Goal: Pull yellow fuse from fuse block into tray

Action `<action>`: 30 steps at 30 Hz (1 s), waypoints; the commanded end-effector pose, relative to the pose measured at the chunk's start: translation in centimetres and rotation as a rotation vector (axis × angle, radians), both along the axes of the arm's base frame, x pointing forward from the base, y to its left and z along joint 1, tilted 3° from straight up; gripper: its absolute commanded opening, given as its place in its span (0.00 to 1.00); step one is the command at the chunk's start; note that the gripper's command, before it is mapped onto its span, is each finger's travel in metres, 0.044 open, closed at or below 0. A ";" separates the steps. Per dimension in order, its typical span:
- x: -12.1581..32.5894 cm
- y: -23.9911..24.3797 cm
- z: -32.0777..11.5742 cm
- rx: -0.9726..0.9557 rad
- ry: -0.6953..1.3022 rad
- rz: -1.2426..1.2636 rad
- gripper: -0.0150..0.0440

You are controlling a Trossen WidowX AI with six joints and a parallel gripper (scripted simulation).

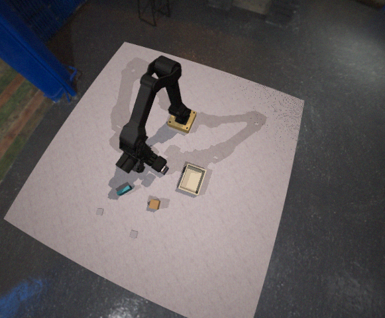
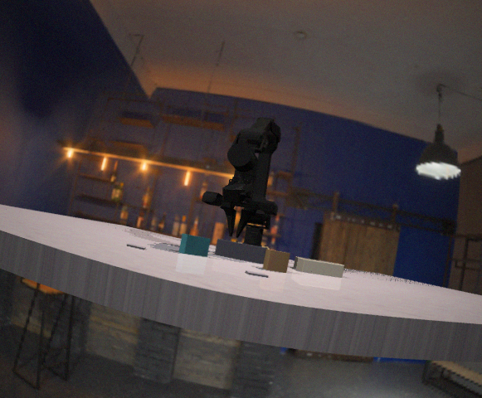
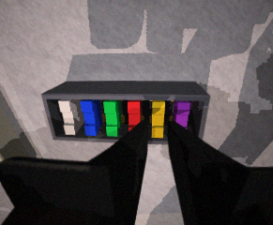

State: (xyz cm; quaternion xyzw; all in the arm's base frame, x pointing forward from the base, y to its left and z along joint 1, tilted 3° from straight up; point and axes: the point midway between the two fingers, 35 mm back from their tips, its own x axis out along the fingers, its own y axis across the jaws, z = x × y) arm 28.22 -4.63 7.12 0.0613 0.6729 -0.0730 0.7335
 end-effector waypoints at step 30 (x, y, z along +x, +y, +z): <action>-0.1 -0.1 -1.9 -0.005 0.008 0.001 0.36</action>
